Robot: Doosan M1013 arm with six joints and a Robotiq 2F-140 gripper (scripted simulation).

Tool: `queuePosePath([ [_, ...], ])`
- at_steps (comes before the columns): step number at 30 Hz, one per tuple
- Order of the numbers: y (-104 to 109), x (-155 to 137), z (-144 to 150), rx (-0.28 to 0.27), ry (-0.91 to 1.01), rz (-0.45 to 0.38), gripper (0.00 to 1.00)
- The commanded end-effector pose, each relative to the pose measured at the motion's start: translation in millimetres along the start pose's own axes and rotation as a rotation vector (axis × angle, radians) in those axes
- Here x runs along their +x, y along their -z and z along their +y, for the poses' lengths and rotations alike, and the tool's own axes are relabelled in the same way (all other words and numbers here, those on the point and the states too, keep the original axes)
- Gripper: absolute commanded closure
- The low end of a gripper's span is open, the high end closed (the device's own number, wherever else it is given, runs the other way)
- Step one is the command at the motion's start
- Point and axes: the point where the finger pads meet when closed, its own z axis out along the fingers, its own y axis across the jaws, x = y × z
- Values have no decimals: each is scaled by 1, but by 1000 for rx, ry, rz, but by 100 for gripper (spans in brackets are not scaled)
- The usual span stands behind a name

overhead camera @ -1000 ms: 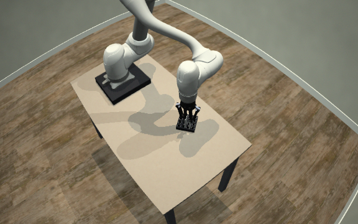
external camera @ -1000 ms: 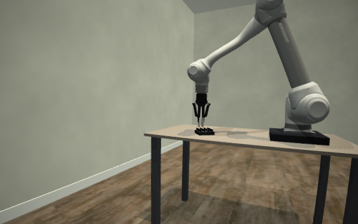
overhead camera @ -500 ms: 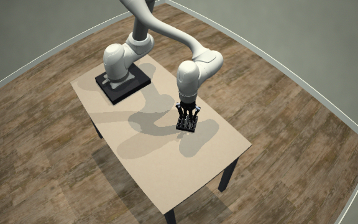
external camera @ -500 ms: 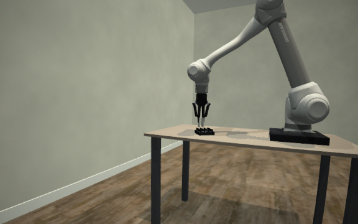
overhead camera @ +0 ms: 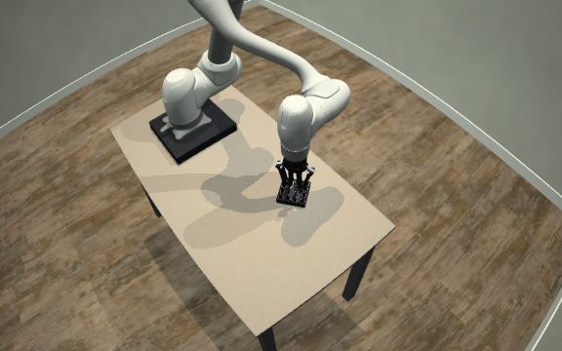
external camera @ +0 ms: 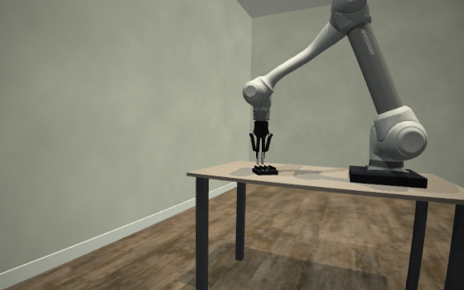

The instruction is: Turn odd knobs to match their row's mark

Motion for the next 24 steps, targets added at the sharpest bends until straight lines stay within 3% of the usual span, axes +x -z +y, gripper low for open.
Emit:
queuePosePath([
  [1, 0, 0, 0, 0, 0, 0, 88],
  [24, -13, 0, 0, 0, 0, 0, 88],
])
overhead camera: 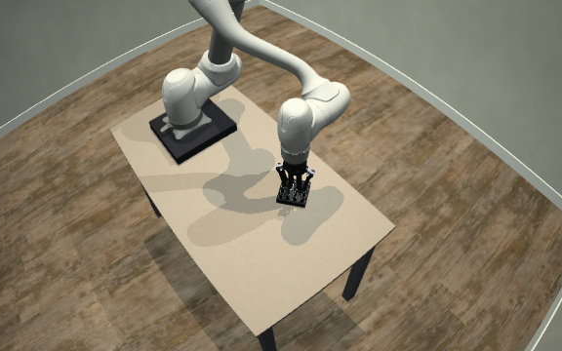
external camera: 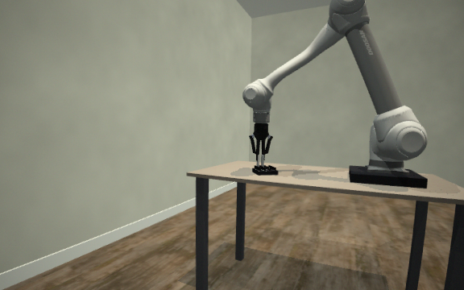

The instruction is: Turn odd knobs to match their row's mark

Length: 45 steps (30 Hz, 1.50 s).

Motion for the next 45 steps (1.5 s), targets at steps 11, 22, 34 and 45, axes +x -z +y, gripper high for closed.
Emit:
queuePosePath([
  [11, -1, 0, 0, 0, 0, 0, 88],
  [22, -1, 0, 0, 0, 0, 0, 88],
  [34, -1, 0, 0, 0, 0, 0, 88],
  [45, -1, 0, 0, 0, 0, 0, 95],
])
